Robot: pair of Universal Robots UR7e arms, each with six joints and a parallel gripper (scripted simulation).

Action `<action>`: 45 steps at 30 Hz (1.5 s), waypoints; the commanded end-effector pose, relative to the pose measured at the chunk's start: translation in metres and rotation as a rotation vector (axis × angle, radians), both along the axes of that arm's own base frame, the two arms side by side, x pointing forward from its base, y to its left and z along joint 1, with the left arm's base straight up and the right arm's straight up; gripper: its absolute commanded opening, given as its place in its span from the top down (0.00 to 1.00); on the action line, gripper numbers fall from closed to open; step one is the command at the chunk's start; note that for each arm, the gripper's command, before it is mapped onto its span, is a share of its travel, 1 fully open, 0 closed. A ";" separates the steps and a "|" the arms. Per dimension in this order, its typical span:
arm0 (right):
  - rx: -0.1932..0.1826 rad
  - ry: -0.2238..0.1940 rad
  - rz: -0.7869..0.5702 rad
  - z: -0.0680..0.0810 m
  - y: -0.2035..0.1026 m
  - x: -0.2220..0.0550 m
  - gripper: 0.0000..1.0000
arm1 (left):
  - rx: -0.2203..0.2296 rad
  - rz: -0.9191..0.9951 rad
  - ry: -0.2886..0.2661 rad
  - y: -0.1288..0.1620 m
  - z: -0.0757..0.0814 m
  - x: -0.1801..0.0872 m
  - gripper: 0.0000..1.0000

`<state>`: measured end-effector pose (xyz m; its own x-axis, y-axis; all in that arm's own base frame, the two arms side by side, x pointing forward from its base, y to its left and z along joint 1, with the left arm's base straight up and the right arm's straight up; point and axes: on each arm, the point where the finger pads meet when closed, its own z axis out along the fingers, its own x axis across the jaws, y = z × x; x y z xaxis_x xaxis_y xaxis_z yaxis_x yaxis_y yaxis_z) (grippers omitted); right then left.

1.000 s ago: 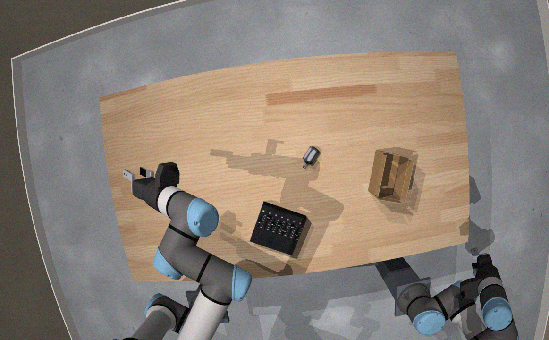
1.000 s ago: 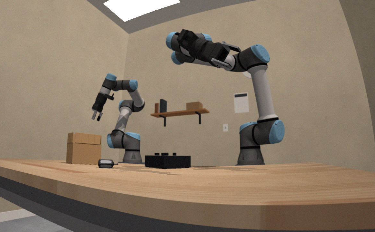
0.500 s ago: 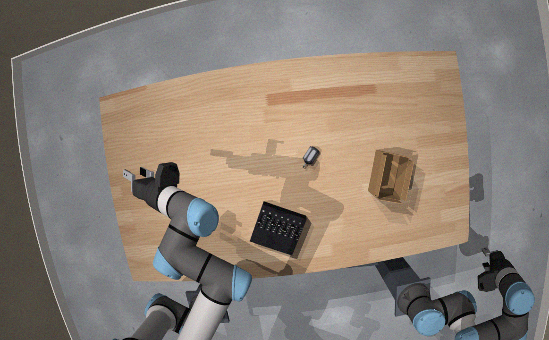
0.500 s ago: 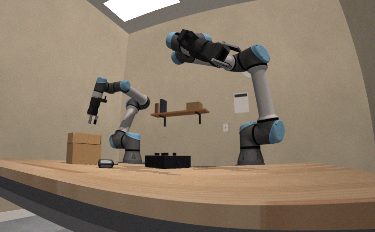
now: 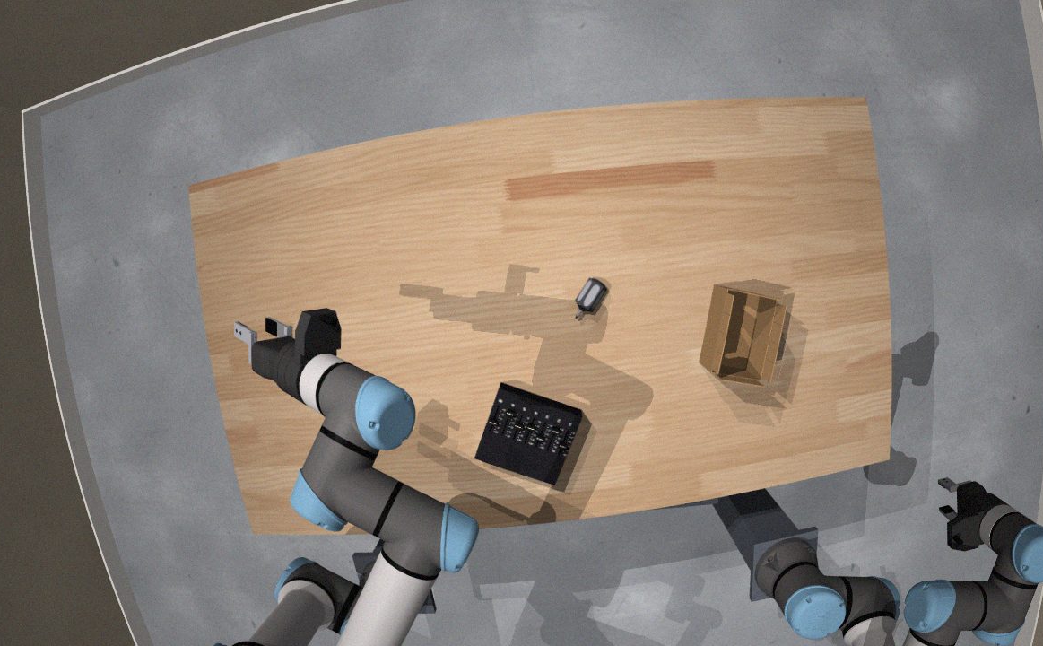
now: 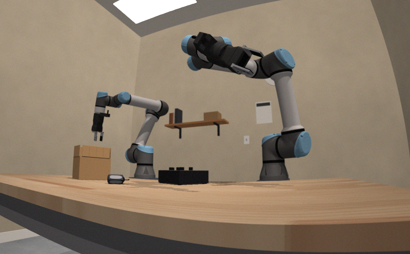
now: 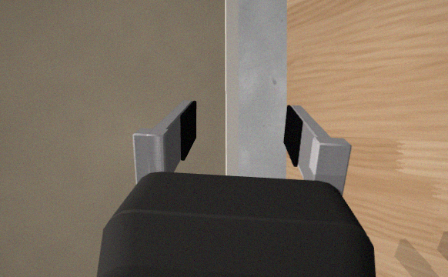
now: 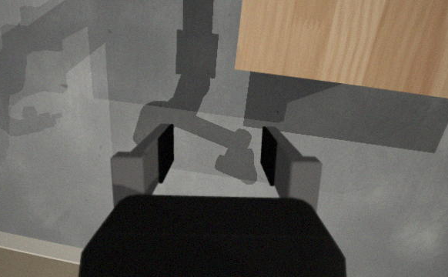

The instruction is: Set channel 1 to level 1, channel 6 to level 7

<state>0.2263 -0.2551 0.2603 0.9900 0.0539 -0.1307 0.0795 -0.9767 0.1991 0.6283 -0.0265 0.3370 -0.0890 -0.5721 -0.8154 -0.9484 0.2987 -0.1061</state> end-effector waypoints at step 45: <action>0.203 -0.117 -0.076 -0.070 -0.146 -0.219 0.00 | -0.001 0.000 -0.003 0.000 0.001 0.000 0.00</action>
